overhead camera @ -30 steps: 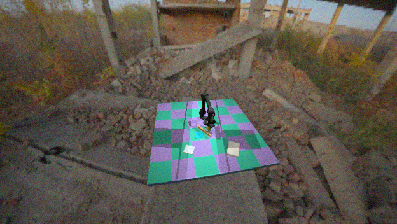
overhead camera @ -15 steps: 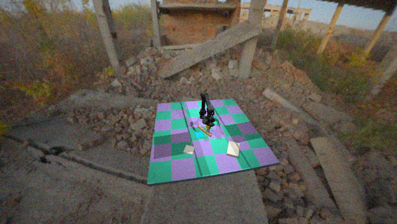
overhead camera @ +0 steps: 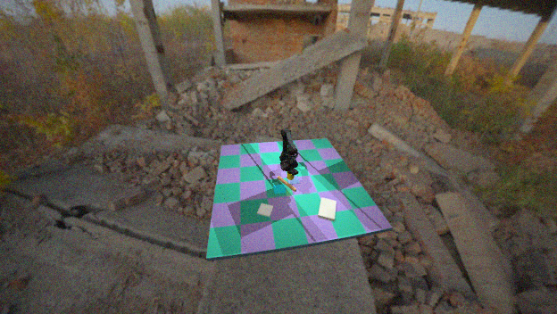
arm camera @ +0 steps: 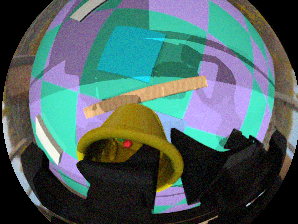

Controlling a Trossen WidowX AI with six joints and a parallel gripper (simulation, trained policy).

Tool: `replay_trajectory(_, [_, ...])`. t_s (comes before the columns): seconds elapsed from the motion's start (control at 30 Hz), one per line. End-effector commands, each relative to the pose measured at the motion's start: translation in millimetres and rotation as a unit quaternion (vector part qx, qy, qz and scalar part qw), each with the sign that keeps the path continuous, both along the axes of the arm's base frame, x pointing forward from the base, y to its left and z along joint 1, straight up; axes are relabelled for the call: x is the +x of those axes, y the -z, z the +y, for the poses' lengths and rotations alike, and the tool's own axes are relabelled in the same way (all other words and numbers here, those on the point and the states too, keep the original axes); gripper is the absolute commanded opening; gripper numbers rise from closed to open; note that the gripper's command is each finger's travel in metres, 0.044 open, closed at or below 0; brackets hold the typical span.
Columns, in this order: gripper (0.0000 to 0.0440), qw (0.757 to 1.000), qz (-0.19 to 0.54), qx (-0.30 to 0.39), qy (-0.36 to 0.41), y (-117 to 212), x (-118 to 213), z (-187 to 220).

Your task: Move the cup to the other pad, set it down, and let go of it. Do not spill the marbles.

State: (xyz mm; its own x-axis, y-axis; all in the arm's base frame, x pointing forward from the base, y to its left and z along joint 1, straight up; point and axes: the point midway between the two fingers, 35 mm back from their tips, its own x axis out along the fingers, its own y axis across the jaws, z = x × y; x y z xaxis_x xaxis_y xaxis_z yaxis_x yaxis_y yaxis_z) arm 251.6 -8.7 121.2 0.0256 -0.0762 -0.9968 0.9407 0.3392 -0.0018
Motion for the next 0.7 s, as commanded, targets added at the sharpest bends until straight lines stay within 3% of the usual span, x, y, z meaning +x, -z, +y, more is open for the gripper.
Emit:
replay_trajectory(0.0, [0.0007, 1.0, -0.017, 0.002, 0.022, -9.2, 5.3, -10.3])
replay_trajectory(0.67, [0.0, 0.99, -0.093, -0.022, 0.1, -7.9, 44.4, -72.0])
